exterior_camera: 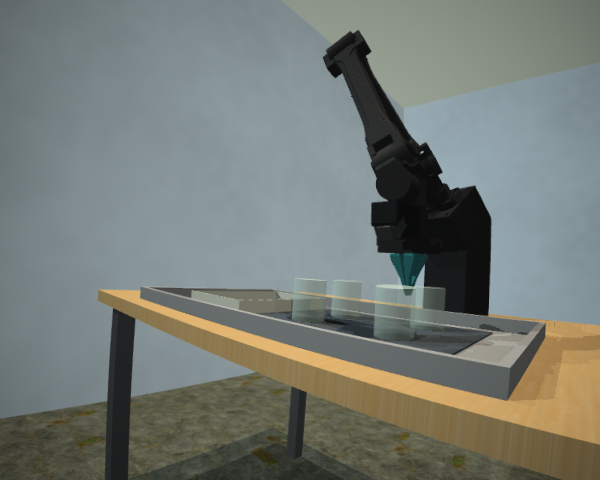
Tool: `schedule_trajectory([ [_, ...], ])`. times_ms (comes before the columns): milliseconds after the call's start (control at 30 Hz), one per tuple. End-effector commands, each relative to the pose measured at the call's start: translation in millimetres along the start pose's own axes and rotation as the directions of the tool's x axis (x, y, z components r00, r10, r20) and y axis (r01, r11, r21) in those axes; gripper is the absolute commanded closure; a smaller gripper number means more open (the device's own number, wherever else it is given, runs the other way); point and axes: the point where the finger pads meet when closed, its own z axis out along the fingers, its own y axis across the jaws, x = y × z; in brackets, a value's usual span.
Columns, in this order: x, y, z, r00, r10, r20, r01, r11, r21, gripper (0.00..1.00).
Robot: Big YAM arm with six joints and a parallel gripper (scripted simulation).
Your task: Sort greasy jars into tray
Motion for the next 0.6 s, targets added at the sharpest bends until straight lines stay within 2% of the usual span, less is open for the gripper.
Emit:
schedule_trajectory([
  [0,-34.5,-8.2,7.4,0.999,0.031,0.044,-0.032,0.999,0.009,1.0],
  [567,-36.5,-8.2,7.3,0.999,0.031,0.044,-0.032,0.999,0.009,1.0],
])
